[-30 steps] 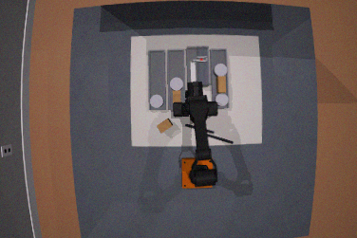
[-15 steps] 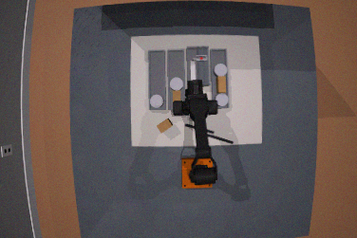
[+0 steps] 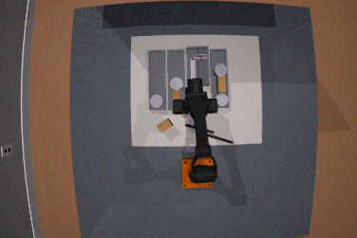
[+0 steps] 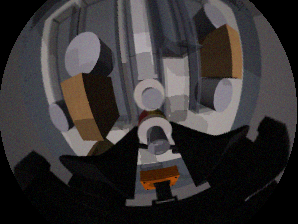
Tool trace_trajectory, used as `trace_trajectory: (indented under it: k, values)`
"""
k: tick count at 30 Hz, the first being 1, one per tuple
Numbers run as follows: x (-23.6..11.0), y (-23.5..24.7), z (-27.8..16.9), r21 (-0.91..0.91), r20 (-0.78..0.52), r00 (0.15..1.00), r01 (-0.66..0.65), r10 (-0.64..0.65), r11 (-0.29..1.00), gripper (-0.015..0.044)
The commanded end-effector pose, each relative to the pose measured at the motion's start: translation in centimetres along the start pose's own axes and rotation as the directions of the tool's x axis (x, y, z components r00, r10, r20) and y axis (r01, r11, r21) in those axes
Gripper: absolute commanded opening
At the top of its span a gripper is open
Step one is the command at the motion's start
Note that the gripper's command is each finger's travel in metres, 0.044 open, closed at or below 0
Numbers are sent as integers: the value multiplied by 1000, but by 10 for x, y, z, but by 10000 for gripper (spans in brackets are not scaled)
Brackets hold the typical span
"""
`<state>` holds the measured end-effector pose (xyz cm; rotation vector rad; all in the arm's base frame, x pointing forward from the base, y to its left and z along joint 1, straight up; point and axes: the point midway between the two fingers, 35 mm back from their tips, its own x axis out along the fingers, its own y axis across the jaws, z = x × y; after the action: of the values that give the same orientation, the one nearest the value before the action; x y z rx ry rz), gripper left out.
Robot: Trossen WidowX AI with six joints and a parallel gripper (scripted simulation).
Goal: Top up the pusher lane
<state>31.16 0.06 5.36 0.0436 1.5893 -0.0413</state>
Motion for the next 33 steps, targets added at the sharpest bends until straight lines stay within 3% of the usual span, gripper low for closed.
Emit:
trace_trajectory:
  k: [1,33]
  values:
    - [-7,0,13,-4,40,999,1,-1,1000,0]
    - [-10,0,24,-4,40,999,1,-1,1000,0]
